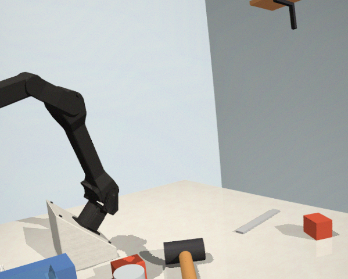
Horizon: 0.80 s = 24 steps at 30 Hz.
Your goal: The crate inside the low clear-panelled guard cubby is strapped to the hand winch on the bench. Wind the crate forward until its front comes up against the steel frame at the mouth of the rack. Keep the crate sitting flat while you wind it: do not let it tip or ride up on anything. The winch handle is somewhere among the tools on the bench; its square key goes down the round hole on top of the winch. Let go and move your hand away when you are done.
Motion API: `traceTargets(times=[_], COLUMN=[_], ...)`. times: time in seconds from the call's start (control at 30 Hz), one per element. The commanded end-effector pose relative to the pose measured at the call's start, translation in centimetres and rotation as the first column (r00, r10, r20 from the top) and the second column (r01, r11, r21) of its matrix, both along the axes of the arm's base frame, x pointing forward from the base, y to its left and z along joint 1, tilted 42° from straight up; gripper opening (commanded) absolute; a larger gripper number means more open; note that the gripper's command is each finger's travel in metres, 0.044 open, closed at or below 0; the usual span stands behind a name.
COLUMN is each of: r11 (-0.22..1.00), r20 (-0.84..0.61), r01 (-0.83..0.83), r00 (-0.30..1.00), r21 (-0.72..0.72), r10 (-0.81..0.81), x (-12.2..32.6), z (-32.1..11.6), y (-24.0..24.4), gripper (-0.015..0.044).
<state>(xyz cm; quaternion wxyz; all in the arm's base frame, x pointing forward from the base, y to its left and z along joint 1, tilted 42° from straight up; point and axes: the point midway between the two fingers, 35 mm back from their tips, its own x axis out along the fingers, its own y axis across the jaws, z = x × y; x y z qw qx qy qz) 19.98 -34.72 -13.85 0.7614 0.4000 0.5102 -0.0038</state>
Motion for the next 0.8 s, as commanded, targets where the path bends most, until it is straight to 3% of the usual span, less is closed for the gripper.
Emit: traceTargets(times=[0.0,0.77], r11=[1.0,1.0], r20=[0.025,0.026], r01=[-0.012,-0.012], r00=[1.0,1.0], r21=[0.017,0.018], r10=[0.011,0.011], x=[1.7,3.5], z=[0.8,2.1], y=[1.0,2.3], gripper=[0.0,0.0])
